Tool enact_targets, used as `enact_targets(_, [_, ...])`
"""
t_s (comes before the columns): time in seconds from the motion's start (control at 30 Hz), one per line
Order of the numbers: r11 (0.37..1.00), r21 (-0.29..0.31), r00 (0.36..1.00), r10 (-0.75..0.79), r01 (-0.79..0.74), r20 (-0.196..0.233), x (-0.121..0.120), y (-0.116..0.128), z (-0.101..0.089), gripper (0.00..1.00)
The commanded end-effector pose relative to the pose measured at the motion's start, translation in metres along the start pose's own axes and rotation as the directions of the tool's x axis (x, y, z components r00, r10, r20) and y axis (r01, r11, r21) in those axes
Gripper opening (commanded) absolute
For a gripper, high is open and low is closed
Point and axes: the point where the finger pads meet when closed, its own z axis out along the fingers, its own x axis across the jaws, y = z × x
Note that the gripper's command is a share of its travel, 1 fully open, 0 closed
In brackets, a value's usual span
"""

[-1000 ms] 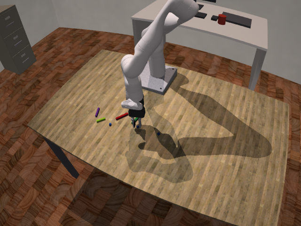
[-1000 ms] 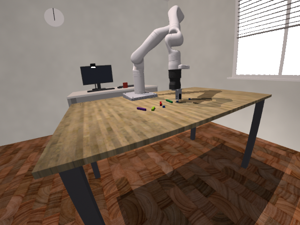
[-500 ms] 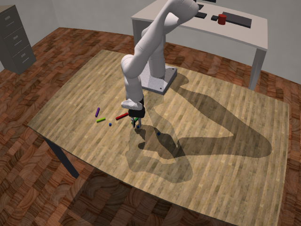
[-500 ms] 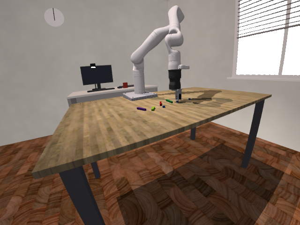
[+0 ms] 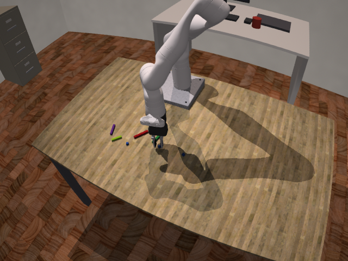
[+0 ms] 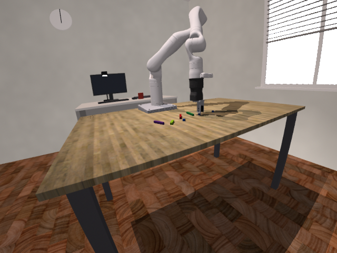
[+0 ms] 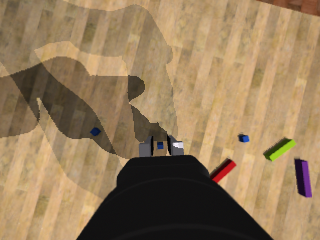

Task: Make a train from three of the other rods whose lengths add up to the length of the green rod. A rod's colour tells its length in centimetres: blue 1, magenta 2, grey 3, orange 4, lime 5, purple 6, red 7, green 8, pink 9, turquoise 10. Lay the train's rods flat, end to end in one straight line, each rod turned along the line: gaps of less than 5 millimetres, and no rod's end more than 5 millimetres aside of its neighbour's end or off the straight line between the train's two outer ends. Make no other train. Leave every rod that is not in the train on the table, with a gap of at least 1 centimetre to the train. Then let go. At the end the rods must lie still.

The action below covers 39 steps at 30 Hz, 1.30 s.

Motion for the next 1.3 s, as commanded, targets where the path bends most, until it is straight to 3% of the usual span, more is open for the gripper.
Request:
enact_targets(0.0, [1.000,0.001,1.000,0.000,0.000,0.000,0.000,0.000,0.000,0.54])
enact_targets(1.27, [1.000,0.001,1.000,0.000,0.000,0.000,0.000,0.000,0.016,0.54])
